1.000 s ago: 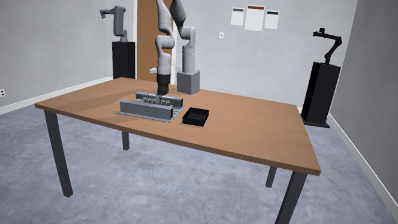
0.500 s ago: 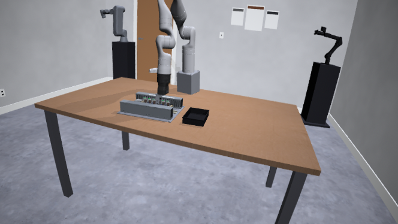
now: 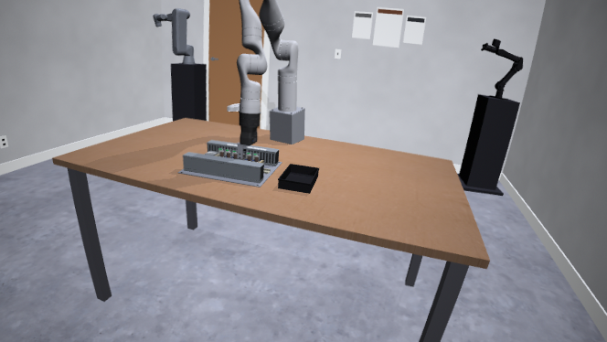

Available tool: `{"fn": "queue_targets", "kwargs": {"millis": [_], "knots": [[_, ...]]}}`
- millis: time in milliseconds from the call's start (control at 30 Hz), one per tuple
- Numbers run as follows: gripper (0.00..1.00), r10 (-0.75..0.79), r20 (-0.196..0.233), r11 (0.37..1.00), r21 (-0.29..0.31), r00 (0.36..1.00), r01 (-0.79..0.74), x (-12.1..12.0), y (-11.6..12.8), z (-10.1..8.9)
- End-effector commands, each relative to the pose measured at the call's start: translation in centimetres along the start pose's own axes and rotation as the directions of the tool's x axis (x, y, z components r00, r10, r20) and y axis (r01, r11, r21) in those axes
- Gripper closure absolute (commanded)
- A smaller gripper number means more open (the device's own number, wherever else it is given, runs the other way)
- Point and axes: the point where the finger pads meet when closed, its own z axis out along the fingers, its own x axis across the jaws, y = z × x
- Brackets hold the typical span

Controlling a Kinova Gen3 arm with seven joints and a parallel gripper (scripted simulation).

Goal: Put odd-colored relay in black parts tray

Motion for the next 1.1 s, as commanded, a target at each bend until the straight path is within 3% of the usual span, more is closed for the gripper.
{"fn": "queue_targets", "kwargs": {"millis": [0, 1067], "knots": [[1.0, 0.0, -0.007, 1.0, 0.0, 1.0, 0.0, -0.1, 0.0, -0.08], [1.0, 0.0, -0.055, 1.0, 0.0, 0.998, 0.0, -0.24, -0.01, -0.09]]}}
